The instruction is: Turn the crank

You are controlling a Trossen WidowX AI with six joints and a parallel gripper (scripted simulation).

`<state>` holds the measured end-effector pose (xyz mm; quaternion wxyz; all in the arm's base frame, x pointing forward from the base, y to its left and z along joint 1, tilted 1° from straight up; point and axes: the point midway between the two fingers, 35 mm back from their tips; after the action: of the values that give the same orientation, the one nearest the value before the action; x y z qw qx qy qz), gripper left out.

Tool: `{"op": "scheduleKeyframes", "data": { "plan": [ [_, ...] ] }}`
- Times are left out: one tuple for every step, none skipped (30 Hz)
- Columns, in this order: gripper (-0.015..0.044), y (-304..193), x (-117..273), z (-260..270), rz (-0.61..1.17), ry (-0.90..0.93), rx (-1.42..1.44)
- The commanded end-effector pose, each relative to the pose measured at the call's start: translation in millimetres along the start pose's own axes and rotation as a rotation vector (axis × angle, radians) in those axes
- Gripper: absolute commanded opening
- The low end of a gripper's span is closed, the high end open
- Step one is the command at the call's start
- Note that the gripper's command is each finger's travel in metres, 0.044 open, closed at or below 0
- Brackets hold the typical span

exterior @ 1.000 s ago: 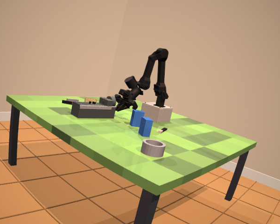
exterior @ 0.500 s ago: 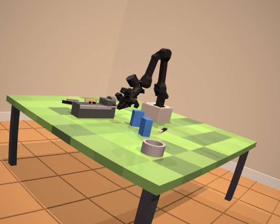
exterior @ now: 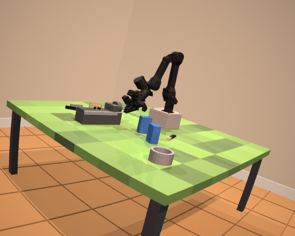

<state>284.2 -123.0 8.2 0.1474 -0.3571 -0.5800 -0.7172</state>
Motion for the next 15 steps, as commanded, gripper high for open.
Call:
{"op": "scheduleKeyframes", "data": {
  "plan": [
    [0.0000,4.0,4.0,-0.3,-0.004,0.002,-0.003],
    [0.0000,4.8,4.8,-0.6,-0.004,0.002,-0.003],
    [0.0000,5.7,5.6,-1.0,-0.004,0.002,-0.003],
    [0.0000,6.5,6.4,-1.3,-0.004,0.002,-0.003],
    [0.0000,7.3,7.2,-1.8,-0.004,0.002,-0.003],
    [0.0000,8.1,7.9,-2.2,-0.004,0.002,-0.003],
    [0.0000,9.0,8.7,-2.7,-0.004,0.002,-0.003],
    [0.0000,9.8,9.4,-3.3,-0.004,0.002,-0.003],
    [0.0000,10.5,10.1,-3.9,-0.004,0.002,-0.003],
    [0.0000,11.3,10.8,-4.5,-0.004,0.002,-0.003],
    [0.0000,12.1,11.5,-5.2,-0.004,0.001,-0.003],
    [0.0000,12.8,12.2,-5.9,-0.004,0.001,-0.003],
    [0.0000,13.5,12.8,-6.7,-0.004,0.001,-0.003],
    [0.0000,14.2,13.4,-7.5,-0.004,0.001,-0.003],
    [0.0000,14.9,14.0,-8.3,-0.004,0.001,-0.003]
  ]
}}
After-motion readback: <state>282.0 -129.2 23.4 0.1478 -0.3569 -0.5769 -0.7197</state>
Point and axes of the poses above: the point midway between the two fingers, 35 mm back from their tips, its own x axis back along the fingers, its own z axis across the jaws, y = z × x, and after that the axes turned 6 degrees about -x, right-handed
